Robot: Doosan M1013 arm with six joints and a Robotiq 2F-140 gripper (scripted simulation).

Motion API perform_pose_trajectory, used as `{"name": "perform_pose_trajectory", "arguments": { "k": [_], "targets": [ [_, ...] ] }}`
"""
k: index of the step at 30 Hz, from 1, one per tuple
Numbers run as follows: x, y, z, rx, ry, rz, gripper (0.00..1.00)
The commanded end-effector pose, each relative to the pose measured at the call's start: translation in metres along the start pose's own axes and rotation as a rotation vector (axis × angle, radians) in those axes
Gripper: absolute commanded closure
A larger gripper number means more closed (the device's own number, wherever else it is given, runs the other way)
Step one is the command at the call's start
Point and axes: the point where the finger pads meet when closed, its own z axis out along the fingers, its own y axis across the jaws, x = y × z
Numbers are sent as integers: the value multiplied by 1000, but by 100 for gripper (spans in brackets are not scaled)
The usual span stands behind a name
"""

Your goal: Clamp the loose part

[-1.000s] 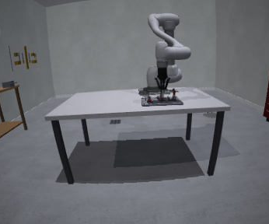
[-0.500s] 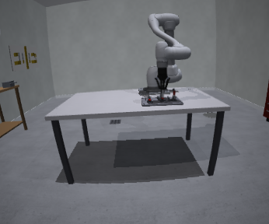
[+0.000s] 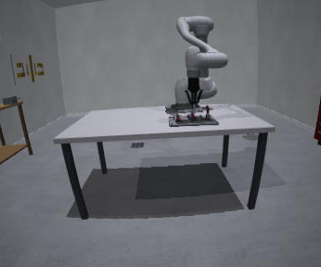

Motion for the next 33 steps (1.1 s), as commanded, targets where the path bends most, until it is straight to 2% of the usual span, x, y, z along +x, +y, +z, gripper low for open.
{"name": "perform_pose_trajectory", "arguments": {
  "k": [1, 17, 33],
  "targets": [
    [0, 0, -9, 0, 0, 0, 90],
    [0, 0, -47, 0, 0, 0, 90],
    [0, 0, -50, 0, 0, 0, 90]
  ]
}}
